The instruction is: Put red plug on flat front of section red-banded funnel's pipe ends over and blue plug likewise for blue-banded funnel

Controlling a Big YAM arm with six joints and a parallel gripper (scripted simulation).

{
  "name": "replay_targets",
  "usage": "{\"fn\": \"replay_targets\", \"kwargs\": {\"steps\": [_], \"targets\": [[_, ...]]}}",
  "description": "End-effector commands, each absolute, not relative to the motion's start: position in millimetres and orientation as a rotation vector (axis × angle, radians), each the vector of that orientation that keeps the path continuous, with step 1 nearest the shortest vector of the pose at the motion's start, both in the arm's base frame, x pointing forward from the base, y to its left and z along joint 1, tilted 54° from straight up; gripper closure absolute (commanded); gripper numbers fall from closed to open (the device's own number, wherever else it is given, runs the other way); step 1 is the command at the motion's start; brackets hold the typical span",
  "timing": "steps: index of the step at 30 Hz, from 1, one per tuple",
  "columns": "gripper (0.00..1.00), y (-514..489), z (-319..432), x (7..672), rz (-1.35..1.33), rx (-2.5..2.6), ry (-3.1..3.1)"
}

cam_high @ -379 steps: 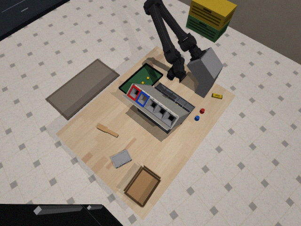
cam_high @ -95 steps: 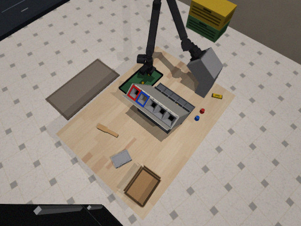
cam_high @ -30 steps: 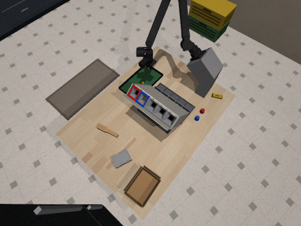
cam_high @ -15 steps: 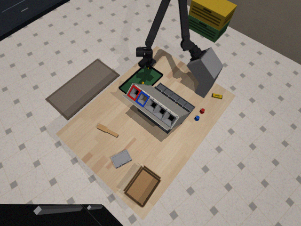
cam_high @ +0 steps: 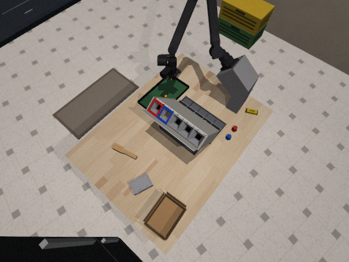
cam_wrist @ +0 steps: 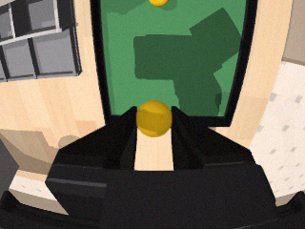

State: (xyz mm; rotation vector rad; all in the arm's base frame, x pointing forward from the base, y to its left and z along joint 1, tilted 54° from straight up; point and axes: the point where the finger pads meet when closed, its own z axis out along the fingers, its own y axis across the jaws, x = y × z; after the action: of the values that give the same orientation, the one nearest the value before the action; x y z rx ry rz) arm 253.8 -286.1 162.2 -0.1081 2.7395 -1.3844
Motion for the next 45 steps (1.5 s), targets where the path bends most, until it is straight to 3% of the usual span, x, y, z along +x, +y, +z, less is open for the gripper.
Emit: {"fn": "replay_targets", "kwargs": {"steps": [1,45], "targets": [[1.00,-286.8,173.9,265.9,-1.385,-0.100,2.708],[1.00,-248.5,197.1,319.2,-1.384,-0.098,2.707]]}}
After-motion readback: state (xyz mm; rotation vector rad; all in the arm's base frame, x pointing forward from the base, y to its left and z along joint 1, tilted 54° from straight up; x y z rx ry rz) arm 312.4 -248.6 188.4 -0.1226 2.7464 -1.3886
